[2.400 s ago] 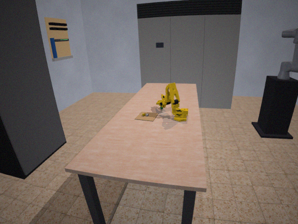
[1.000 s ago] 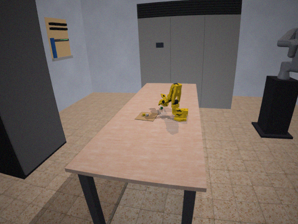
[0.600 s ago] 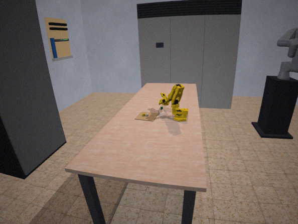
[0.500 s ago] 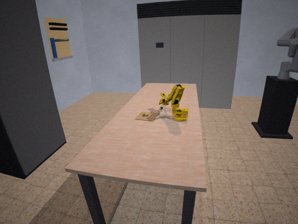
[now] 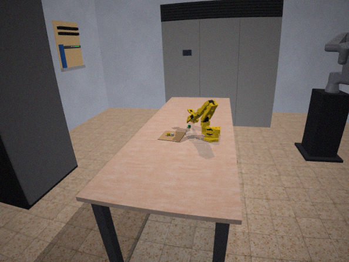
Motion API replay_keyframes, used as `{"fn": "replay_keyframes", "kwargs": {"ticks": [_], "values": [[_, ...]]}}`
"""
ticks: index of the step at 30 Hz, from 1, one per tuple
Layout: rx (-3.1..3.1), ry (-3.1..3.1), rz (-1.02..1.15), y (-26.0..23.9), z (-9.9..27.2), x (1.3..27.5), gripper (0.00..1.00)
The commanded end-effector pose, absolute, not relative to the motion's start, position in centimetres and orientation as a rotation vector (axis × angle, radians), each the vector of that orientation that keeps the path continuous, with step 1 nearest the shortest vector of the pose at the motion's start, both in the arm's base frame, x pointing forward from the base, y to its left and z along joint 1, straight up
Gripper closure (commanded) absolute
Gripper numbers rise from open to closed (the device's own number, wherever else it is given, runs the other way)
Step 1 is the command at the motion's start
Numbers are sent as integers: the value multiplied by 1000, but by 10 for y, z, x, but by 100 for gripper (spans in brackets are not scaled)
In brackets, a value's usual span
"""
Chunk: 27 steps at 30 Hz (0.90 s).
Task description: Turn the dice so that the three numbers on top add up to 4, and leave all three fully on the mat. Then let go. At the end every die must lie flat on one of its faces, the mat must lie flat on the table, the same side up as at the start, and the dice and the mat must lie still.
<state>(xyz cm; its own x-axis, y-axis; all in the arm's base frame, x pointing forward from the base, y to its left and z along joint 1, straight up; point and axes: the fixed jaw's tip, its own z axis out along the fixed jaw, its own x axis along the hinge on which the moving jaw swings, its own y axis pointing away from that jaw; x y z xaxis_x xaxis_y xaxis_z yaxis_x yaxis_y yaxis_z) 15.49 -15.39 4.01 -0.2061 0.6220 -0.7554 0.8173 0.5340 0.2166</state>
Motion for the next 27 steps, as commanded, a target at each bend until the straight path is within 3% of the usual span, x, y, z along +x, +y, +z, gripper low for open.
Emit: {"fn": "replay_keyframes", "kwargs": {"ticks": [1,27], "values": [[1183,2211,-224,-156,54,159,75],[1176,2429,-195,-156,54,159,75]]}}
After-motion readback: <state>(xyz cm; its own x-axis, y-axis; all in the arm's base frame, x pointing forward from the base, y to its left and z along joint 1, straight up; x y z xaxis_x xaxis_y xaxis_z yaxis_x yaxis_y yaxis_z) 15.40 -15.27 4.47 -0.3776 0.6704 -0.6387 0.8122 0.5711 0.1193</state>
